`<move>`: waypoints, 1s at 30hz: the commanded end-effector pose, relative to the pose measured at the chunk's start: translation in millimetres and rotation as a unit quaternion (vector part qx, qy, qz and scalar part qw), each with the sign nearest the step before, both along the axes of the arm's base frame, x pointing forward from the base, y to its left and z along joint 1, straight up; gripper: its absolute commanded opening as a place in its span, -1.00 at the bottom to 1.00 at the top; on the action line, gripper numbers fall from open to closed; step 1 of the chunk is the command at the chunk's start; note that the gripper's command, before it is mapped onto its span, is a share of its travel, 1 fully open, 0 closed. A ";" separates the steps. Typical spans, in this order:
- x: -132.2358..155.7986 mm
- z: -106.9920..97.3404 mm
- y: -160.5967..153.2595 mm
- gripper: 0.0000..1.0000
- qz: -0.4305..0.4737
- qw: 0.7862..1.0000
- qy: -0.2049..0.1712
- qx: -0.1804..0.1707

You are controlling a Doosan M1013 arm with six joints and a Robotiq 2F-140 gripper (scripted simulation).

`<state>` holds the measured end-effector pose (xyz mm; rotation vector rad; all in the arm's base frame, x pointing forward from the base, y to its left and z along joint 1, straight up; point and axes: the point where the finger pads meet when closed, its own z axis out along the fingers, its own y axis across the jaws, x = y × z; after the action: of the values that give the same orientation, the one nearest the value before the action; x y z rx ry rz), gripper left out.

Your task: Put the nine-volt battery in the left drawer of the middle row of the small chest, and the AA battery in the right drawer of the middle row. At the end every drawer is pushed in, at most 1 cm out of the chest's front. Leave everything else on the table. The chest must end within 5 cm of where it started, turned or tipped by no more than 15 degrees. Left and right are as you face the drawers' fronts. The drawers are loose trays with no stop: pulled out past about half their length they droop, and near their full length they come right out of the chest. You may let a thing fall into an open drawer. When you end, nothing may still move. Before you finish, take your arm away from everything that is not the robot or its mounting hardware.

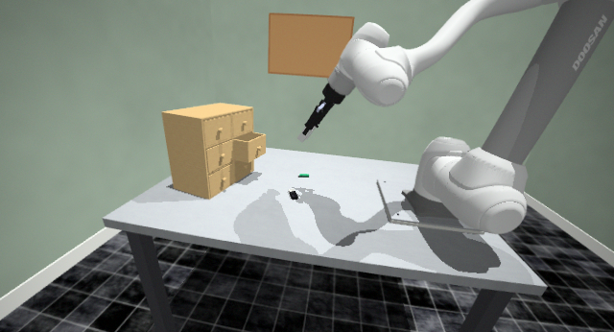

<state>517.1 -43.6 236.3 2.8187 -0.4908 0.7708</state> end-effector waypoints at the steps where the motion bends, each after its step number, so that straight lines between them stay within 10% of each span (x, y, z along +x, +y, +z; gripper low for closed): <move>1: -5.4 8.7 -12.0 -0.60 0.022 0.990 0.118 0.071; 7: -12.6 16.2 -9.8 -0.60 0.028 0.972 0.203 0.111; 30: -19.9 23.8 -7.6 -0.60 0.025 0.961 0.245 0.125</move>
<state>497.3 -51.2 260.0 3.1055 -0.4554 -0.0056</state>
